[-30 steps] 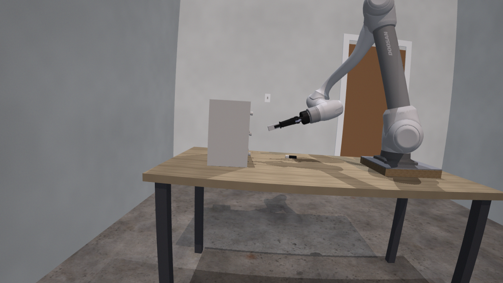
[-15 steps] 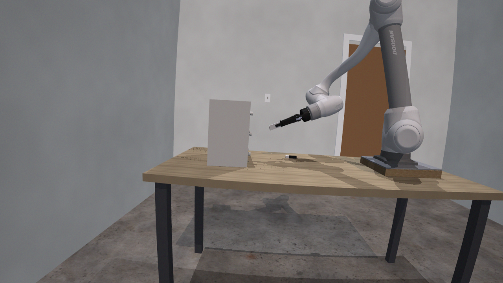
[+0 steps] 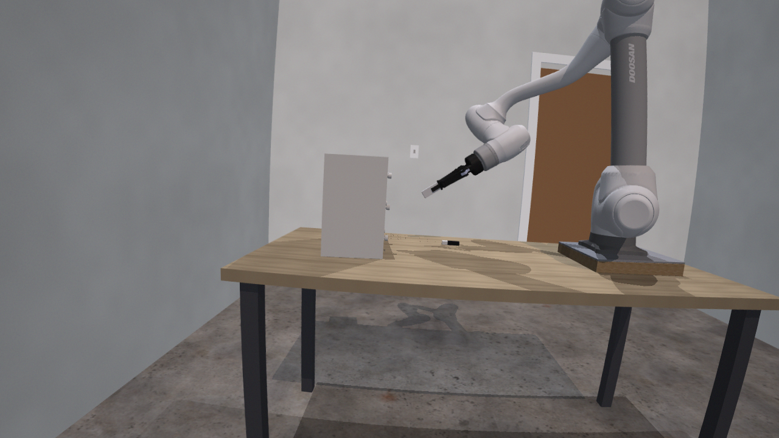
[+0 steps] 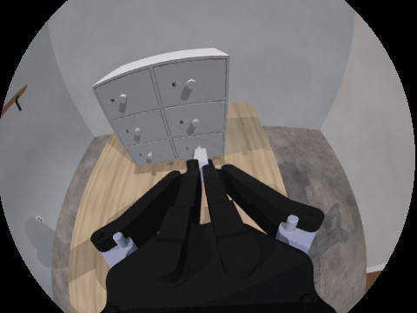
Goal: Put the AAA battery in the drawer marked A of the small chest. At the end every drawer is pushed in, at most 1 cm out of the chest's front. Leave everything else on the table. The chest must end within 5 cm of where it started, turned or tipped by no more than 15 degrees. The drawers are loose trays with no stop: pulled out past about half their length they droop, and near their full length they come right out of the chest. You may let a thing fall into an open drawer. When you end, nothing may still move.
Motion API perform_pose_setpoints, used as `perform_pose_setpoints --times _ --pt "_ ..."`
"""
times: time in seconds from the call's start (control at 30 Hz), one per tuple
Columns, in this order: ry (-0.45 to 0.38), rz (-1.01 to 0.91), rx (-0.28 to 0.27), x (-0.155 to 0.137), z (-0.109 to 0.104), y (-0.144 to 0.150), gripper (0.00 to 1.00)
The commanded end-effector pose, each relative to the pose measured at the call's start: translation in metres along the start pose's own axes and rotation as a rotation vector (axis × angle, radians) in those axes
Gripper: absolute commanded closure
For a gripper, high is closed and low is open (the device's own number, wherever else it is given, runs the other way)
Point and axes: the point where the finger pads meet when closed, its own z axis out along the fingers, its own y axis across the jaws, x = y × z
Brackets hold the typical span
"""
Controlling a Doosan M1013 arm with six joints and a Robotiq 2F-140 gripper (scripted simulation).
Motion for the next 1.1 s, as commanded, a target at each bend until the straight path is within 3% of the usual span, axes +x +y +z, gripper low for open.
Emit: perform_pose_setpoints --times 0.0,0.33,0.63,0.7,0.83,1.07 --pt "-0.089 0.005 0.027 0.001 -0.007 -0.002 1.00" --pt "-0.206 0.003 0.029 0.004 -0.020 -0.002 1.00" --pt "-0.381 0.001 0.028 0.007 -0.041 -0.001 1.00" --pt "-0.381 0.001 0.028 0.007 -0.041 -0.001 1.00" --pt "-0.505 -0.001 0.028 0.010 -0.056 -0.001 1.00" --pt "-0.642 -0.009 0.039 0.015 -0.086 0.000 1.00"
